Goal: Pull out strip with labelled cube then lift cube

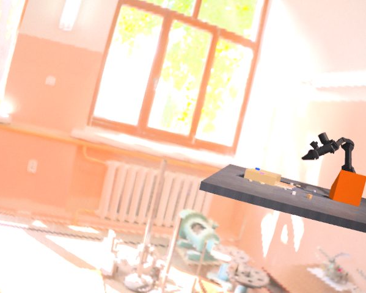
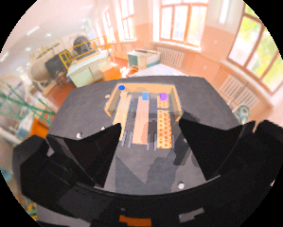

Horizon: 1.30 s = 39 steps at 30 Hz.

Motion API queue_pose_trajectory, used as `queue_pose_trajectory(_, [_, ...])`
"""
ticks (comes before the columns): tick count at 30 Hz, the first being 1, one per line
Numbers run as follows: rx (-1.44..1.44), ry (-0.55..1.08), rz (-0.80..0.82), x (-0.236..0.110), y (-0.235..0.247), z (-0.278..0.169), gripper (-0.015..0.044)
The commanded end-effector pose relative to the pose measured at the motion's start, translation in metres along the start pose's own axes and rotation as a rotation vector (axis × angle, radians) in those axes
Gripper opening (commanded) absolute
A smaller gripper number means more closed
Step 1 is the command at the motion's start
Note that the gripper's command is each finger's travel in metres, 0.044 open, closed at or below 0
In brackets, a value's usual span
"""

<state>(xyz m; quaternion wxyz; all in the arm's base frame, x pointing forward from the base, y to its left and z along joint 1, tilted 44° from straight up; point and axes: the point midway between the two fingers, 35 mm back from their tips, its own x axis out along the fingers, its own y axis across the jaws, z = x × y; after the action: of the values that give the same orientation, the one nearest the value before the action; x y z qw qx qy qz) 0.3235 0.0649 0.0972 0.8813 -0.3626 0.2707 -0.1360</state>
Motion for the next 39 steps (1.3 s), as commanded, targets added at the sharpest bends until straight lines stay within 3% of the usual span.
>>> queue_pose_trajectory(1, [0.015,-0.019,0.029,-0.005,0.013,0.002,0.04])
queue_pose_trajectory(16, [0.015,-0.019,0.029,-0.005,0.013,0.002,0.04])
queue_pose_trajectory(31, [0.056,0.422,0.095,0.072,0.075,0.015,0.0006])
queue_pose_trajectory(39, [0.094,0.722,0.051,0.108,0.101,-0.008,0.0])
